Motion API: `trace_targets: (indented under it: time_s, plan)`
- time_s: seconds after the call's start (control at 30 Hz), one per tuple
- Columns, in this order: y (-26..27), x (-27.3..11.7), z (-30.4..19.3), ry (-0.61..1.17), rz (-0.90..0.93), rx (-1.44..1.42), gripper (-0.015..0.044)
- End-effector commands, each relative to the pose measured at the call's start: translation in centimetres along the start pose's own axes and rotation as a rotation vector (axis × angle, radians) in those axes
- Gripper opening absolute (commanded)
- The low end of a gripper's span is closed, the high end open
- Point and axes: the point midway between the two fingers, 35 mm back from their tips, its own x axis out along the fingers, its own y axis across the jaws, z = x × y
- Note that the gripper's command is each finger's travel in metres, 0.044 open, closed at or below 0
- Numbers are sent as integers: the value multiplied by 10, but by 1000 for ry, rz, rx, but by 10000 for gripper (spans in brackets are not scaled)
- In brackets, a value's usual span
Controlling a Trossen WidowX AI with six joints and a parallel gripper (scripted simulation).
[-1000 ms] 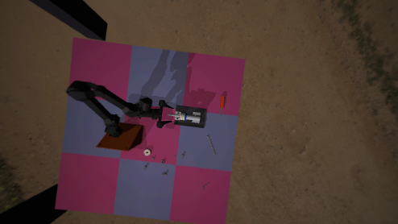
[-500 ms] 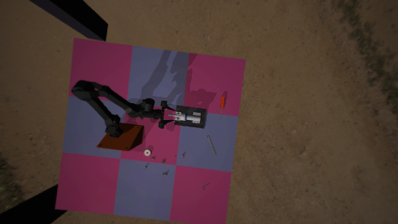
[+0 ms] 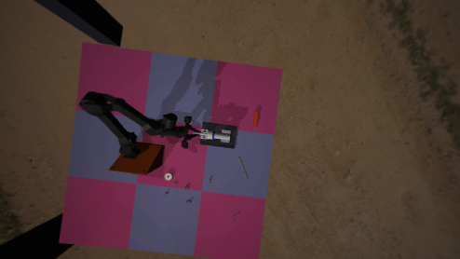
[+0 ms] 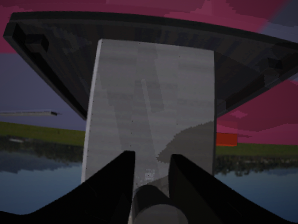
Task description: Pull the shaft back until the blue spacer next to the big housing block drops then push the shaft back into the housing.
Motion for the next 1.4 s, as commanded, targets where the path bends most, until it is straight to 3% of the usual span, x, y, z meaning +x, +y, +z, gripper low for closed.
trace_targets:
  time_s: [0.0,1.37]
  plan:
    - [0,-1,0,1,2,2,0]
    - [0,-15,9,2,3,5,0]
